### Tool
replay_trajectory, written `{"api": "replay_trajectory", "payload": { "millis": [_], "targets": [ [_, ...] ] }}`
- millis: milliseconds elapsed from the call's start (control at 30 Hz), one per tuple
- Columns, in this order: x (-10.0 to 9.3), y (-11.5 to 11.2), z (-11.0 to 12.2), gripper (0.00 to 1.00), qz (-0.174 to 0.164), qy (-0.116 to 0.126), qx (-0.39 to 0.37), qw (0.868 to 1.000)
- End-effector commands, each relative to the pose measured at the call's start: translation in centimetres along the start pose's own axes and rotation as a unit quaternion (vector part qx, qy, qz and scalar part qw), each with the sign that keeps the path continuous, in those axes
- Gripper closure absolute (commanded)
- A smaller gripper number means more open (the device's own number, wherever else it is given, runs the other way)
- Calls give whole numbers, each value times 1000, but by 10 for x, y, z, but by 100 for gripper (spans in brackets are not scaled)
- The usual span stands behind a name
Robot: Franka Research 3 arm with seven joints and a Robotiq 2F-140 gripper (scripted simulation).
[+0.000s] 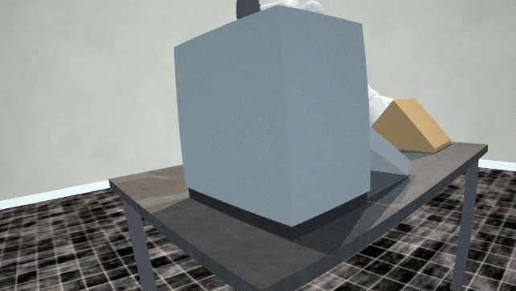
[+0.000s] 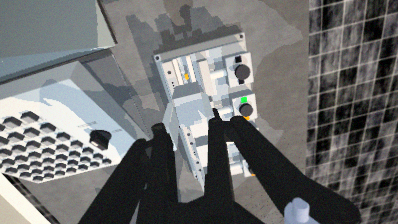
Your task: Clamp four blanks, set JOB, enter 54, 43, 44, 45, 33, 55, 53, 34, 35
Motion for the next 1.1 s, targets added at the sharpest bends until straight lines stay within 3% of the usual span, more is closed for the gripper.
{"api": "replay_trajectory", "payload": {
  "millis": [0,1067],
  "targets": [
    [-2,0,-1,100,1,1,-4,1000],
    [17,0,-1,100,1,1,-6,1000]
  ]
}}
Point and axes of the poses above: the point where the finger pads meet when closed, its own x axis out along the fingers, its own z axis across the jaws, y = z × x, the point moved 8 cm from there along -x, back along the fingers, and after that the axes turned 12 degrees about x, right-handed, at the moved point
